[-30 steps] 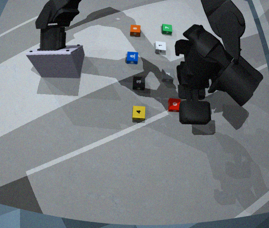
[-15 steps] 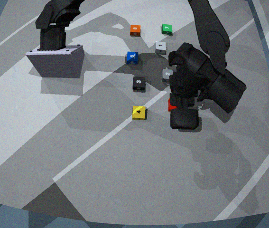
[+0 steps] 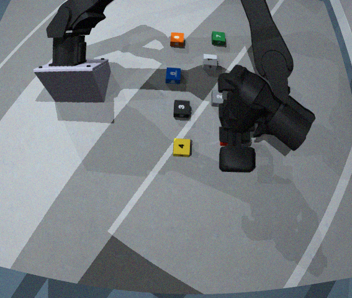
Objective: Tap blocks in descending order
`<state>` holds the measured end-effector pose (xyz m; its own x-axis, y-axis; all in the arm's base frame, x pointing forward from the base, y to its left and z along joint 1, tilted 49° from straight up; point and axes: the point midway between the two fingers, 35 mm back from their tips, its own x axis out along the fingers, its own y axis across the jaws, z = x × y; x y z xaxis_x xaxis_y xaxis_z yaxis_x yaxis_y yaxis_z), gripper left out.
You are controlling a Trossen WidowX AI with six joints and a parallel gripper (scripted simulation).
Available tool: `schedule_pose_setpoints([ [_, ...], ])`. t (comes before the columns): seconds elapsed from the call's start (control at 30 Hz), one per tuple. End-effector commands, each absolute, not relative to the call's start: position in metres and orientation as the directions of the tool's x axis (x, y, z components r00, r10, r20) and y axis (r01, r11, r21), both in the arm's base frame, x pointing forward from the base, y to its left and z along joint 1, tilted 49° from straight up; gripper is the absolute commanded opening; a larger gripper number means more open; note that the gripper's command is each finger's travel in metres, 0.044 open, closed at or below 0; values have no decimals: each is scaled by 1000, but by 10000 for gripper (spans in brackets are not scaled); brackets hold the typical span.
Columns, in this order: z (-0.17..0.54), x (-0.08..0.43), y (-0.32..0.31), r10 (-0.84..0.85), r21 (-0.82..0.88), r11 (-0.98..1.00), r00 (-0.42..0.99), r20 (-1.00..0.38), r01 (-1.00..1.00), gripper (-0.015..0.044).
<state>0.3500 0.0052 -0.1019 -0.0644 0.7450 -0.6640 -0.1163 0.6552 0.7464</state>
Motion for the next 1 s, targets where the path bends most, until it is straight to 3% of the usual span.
schedule_pose_setpoints([
  [0.0, -104, 349, 9, 748, 749, 653, -65, -661, -110, 20],
  [0.4, -85, 351, -14, 747, 748, 654, -65, -662, -110, 20],
  [0.63, 0, 350, 19, 741, 742, 662, -64, -669, -106, 204],
  [0.87, 98, 317, 65, 740, 742, 662, -64, -669, -103, 387],
  [0.97, 134, 293, 83, 743, 745, 659, -65, -666, -102, 400],
])
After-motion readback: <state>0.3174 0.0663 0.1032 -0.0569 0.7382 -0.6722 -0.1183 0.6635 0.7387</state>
